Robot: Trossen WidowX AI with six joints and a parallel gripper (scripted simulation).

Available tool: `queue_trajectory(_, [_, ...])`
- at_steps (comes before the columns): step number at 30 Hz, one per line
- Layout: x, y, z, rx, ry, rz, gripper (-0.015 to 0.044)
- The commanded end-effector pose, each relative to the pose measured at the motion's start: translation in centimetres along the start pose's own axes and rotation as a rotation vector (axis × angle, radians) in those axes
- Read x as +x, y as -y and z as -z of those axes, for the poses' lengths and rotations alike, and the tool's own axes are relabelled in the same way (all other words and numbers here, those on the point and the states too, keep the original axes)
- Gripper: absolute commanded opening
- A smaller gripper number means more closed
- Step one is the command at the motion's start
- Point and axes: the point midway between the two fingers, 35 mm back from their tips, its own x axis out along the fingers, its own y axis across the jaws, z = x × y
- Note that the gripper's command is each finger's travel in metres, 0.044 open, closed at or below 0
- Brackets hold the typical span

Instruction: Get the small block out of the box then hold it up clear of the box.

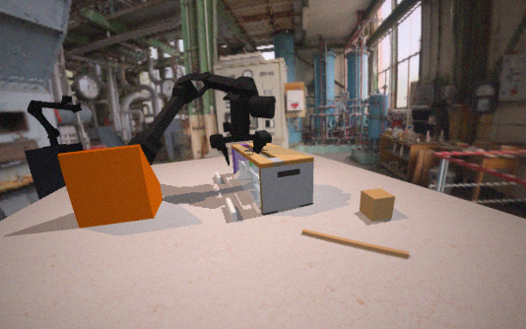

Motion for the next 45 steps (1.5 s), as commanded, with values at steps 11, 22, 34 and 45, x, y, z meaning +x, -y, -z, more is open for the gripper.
queue_trajectory(11, [0.2, 0.0, -0.5, -0.005, 0.0, -0.003, 0.04])
queue_trajectory(22, [0.4, 0.0, -1.6, -0.004, 0.0, -0.003, 0.04])
queue_trajectory(34, [0.5, 0.0, -2.0, -0.004, 0.0, -0.003, 0.04])
queue_trajectory(45, [0.4, 0.0, -1.5, -0.004, 0.0, -0.003, 0.04])
